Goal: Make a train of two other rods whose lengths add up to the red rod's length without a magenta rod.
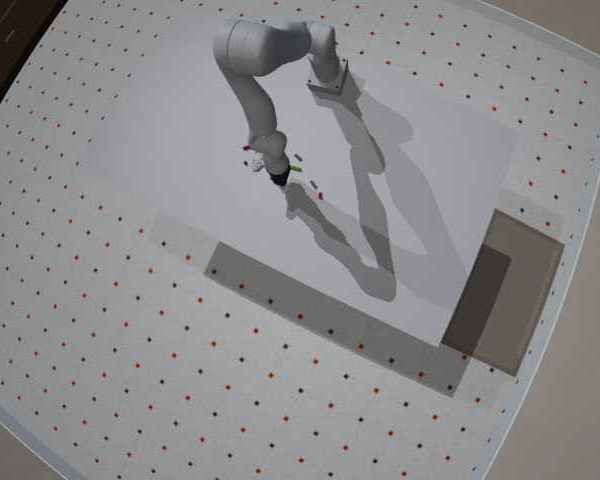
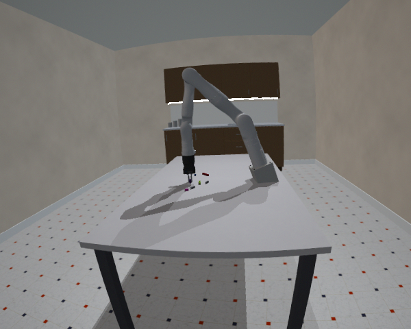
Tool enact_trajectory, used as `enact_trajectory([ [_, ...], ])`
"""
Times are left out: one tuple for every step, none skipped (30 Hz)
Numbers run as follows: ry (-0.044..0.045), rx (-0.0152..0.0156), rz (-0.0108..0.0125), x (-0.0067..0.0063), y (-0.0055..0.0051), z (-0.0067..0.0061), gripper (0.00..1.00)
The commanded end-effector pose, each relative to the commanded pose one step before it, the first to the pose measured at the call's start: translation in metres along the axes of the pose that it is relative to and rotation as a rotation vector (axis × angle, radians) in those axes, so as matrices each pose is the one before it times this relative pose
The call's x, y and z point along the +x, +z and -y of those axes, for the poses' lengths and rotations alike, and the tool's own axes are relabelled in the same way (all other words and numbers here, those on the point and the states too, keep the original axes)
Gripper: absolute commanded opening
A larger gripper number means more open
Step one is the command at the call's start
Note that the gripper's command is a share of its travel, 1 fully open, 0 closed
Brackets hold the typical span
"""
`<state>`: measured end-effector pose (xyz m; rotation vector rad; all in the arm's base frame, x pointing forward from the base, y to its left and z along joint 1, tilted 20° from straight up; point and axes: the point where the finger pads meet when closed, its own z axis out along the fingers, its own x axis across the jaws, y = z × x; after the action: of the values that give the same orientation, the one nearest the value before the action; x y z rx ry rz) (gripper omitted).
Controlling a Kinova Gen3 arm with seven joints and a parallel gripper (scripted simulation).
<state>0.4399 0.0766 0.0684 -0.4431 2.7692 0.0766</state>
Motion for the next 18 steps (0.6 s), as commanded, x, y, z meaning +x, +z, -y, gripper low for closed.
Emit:
enact_trajectory([
  [0.00003,0.00015,0.00146,-0.00053,-0.00048,0.00007,0.24],
  [0.00000,0.00000,0.00000,0.00000,-0.00003,0.00000,0.24],
  [0.00000,0.00000,0.00000,0.00000,-0.00021,0.00000,0.24],
  [0.00000,0.00000,0.00000,0.00000,-0.00054,0.00000,0.24],
  [-0.00001,0.00000,0.00000,0.00000,-0.00098,0.00000,0.24],
  [0.00000,0.00000,0.00000,0.00000,-0.00151,0.00000,0.24],
  [0.00001,-0.00001,0.00000,0.00000,-0.00209,0.00000,0.24],
  [-0.00001,0.00001,0.00000,0.00000,-0.00267,0.00000,0.24],
  [0.00000,0.00000,0.00000,0.00000,-0.00326,0.00000,0.24],
  [0.00000,0.00000,0.00000,0.00000,-0.00382,0.00000,0.24],
  [0.00000,0.00000,0.00000,0.00000,0.00000,0.00000,0.24],
  [0.00000,0.00000,0.00000,0.00000,0.00000,0.00000,0.24],
  [0.00000,0.00000,0.00000,0.00000,-0.00433,0.00000,0.24],
  [0.00000,0.00000,0.00000,0.00000,-0.00477,0.00000,0.24],
  [0.00000,0.00000,0.00000,0.00000,-0.00515,0.00000,0.24],
  [0.00000,0.00000,0.00000,0.00000,-0.00544,0.00000,0.24],
  [0.00000,0.00000,0.00000,0.00000,-0.00566,0.00000,0.24],
  [0.00000,0.00000,0.00000,0.00000,-0.00578,0.00000,0.24],
])
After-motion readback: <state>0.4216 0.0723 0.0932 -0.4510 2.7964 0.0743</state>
